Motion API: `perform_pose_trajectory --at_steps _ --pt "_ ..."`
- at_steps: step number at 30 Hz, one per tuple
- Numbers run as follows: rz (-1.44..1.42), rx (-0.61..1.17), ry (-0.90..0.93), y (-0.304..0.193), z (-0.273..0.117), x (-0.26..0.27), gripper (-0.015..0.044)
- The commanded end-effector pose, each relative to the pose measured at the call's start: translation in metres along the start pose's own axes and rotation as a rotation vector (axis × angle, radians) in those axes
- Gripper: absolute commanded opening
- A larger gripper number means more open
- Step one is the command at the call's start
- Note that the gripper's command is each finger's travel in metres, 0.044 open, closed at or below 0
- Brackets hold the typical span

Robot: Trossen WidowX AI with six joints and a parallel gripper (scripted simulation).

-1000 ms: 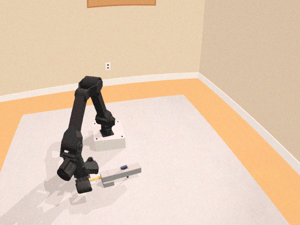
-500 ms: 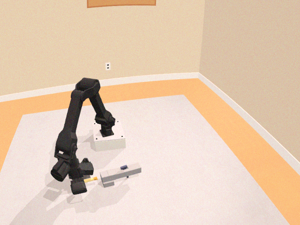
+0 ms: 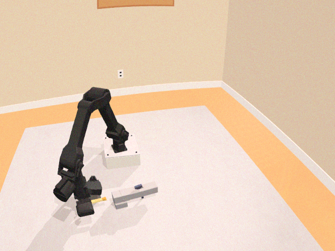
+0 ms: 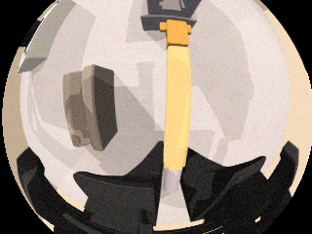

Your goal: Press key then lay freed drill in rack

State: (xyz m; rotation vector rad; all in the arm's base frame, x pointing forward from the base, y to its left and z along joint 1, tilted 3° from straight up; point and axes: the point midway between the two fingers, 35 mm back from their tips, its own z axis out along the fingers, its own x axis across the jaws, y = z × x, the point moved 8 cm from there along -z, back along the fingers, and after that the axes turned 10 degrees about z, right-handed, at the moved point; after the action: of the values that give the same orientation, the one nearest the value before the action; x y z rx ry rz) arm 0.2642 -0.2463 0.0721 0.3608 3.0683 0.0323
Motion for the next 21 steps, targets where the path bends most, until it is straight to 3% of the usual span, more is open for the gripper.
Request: perform_pose_trajectory --at_steps 1,21 --pt "-0.004 0.000 0.000 0.000 -0.003 0.000 0.0000" --pt "-0.004 0.000 0.000 0.001 -0.015 0.000 0.0000"
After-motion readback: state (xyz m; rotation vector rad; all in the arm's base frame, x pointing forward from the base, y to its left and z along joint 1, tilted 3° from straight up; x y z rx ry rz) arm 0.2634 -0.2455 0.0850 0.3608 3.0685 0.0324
